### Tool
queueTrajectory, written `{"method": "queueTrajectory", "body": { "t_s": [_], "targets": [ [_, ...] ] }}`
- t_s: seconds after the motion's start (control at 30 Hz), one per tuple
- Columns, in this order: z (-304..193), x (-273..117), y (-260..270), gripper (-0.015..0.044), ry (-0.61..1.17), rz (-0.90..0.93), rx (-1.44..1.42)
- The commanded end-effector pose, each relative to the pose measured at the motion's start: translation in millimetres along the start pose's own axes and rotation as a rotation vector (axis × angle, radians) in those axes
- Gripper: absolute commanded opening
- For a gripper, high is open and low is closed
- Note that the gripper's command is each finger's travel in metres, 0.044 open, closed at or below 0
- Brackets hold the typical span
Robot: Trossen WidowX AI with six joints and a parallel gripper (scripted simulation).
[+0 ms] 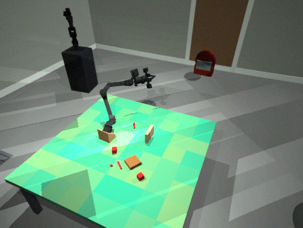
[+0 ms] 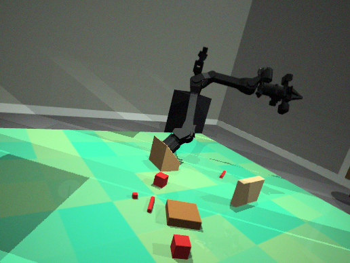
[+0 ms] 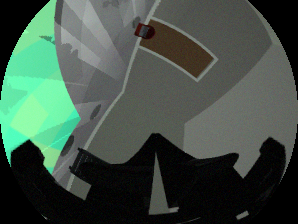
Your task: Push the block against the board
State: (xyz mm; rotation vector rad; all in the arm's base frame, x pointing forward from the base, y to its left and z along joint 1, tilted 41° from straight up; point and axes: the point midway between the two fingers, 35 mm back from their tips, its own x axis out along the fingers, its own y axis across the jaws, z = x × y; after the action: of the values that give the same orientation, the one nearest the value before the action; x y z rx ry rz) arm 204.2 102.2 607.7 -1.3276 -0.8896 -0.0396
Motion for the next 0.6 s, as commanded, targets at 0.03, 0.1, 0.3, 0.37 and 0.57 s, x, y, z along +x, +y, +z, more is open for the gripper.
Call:
{"method": "queueTrajectory", "body": {
  "t_s": [0.03, 0.1, 0.3, 0.37, 0.57],
  "targets": [
    [-13, 12, 32, 0.0000, 0.023, 0.103, 0.079],
    [-19, 16, 45, 0.0000, 0.036, 0.143, 0.112],
    [-38, 22, 80, 0.0000, 0.087, 0.246, 0.188],
    [-44, 23, 88, 0.0000, 0.104, 0.270, 0.198],
    [-57, 24, 109, 0.0000, 0.141, 0.332, 0.238]
  ]
}}
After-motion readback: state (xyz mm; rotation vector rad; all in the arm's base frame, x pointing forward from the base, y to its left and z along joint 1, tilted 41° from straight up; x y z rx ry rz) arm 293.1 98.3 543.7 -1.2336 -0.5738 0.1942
